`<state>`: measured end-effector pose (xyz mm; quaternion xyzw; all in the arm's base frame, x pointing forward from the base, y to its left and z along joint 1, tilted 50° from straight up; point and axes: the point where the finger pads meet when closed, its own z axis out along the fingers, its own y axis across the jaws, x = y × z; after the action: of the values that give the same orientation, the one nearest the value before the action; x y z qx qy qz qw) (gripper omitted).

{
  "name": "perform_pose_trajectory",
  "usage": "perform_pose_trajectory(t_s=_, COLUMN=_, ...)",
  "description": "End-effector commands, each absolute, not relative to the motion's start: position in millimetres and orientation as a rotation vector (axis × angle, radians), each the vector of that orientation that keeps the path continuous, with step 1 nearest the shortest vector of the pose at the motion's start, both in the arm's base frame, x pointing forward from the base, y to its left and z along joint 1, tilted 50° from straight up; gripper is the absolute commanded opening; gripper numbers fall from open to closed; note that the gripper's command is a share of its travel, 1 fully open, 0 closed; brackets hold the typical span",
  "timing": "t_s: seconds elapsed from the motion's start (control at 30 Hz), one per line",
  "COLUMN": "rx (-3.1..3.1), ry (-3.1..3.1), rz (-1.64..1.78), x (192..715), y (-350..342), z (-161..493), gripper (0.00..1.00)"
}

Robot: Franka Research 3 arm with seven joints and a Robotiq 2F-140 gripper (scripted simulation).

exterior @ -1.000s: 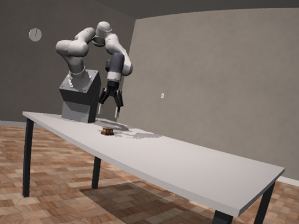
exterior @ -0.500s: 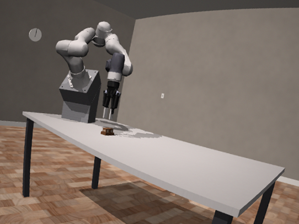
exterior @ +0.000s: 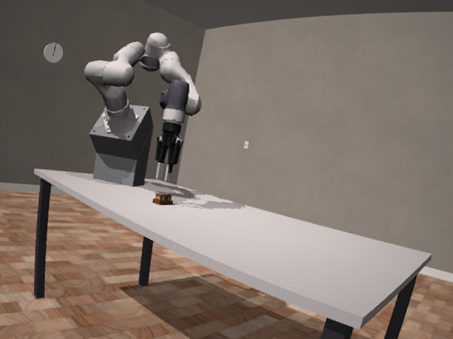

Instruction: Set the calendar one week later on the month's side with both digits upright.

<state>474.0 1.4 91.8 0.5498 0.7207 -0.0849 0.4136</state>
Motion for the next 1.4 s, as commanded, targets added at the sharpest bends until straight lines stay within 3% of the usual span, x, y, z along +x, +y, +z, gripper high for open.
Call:
perform_pose_trajectory(t_s=0.0, rx=1.39, ry=1.805, rz=-0.215, x=473.7, y=0.9, z=90.4, gripper=0.29)
perform_pose_trajectory(t_s=1.37, rx=1.391, ry=1.805, rz=-0.215, x=490.7, y=-18.3, z=67.7, gripper=0.29)
